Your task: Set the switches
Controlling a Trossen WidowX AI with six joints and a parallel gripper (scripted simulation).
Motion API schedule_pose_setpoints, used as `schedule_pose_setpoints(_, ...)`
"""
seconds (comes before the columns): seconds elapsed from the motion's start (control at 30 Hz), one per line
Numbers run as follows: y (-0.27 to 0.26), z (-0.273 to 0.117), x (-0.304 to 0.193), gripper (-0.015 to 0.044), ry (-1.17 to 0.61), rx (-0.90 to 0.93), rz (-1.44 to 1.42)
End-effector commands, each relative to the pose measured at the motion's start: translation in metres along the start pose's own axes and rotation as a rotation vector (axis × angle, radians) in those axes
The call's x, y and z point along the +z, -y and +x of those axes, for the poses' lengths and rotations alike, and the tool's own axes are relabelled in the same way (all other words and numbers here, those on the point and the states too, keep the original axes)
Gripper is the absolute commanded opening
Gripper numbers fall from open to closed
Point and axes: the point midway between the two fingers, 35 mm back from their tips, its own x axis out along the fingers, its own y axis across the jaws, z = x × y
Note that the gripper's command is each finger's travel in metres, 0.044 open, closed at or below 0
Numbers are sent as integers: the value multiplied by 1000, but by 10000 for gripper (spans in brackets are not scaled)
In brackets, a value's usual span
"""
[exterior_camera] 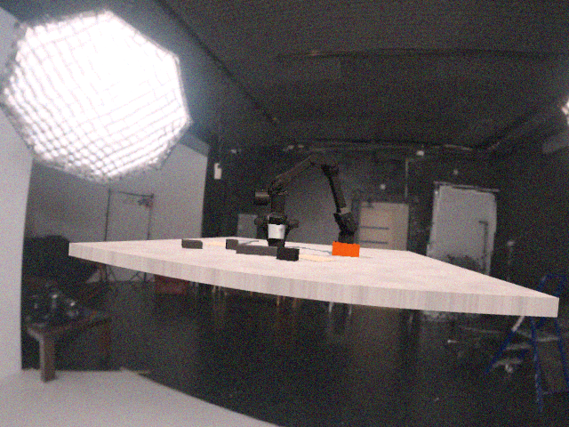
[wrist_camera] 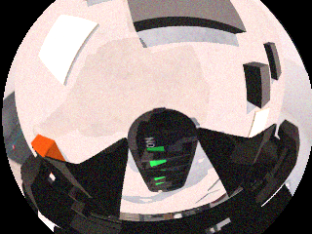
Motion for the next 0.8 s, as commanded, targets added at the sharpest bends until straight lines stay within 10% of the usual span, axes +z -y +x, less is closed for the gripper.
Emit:
schedule_pose_setpoints(0.0, 2, -5, -2, 335, 7, -9, 2)
schedule_pose_setpoints(0.77, 2, -20, -15, 335, 49, -9, 2)
